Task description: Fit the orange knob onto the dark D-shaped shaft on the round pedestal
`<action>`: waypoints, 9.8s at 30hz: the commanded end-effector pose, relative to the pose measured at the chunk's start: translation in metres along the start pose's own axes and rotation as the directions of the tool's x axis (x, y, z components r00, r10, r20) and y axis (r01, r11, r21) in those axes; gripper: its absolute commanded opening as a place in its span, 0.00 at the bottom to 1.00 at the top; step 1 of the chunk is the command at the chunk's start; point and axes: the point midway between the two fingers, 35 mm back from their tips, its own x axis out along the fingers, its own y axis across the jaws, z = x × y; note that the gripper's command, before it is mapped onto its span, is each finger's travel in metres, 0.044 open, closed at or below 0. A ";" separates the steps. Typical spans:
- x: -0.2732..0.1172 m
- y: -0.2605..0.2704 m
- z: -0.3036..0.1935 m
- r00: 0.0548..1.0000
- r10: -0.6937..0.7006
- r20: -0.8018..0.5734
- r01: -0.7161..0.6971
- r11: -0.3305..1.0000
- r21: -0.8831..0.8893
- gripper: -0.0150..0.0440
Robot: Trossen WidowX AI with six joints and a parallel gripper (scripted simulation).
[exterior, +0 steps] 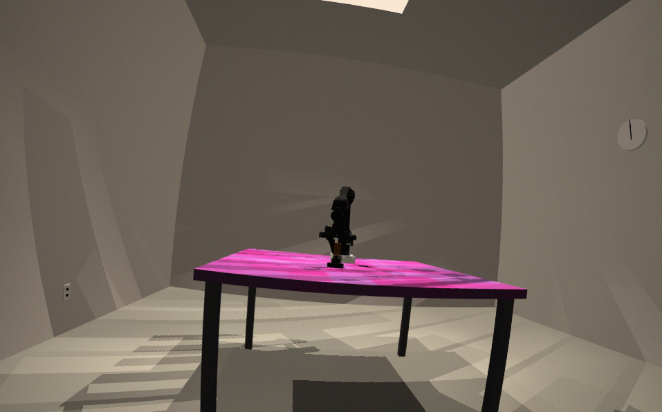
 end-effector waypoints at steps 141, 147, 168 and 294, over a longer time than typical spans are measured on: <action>0.004 0.001 -0.002 1.000 0.003 -0.004 -0.003 0.993 0.115 0.25; 0.004 0.001 -0.002 1.000 0.003 -0.004 -0.003 0.993 0.115 0.25; -0.002 0.001 -0.002 1.000 0.003 -0.004 -0.003 0.993 0.115 0.25; -0.076 0.002 -0.003 1.000 0.002 -0.003 -0.001 0.977 0.212 1.00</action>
